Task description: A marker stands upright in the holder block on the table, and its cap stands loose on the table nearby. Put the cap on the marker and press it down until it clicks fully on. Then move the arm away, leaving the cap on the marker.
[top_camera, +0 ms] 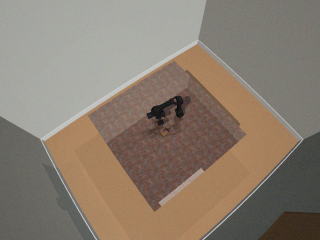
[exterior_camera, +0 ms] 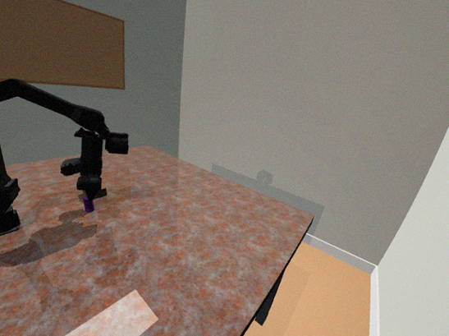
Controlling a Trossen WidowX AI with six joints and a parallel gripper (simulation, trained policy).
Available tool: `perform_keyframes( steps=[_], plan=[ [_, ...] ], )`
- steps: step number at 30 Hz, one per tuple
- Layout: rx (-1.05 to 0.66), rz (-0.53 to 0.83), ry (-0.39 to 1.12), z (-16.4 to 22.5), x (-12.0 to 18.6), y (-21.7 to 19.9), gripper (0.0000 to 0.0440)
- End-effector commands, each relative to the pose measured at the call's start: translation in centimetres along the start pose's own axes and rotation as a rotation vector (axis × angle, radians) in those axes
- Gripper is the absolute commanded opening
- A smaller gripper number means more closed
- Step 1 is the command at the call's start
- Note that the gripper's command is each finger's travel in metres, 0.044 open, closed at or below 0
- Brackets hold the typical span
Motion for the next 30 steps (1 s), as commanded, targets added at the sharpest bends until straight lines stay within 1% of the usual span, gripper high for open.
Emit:
perform_keyframes(
  steps=[1,19,22,24,29,30],
  plan=[
    [0.021,-0.007,-0.021,0.0,-0.7,-0.3,0.0284],
    [0.076,-0.026,-0.077,-0.1,-4.3,-1.5,0.025],
    [0.084,-0.036,-0.075,-0.1,-4.6,-1.6,0.0237],
    [0.089,-0.043,-0.069,-0.2,-4.7,-1.7,0.0218],
    [0.099,-0.061,-0.046,-0.3,-4.1,-1.9,0.0091],
    [0.101,-0.064,-0.036,-0.3,-3.8,-2.0,0.0077]
  ],
)
Point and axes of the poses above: the point midway between the two fingers, 35 mm back from their tips, its own x axis back along the fingers, its own y axis across the jaws, z = x × y, the point moved 9 cm from there along x, back along the fingers, and after that the axes turned 15 degrees about x, right-handed, at the moved point
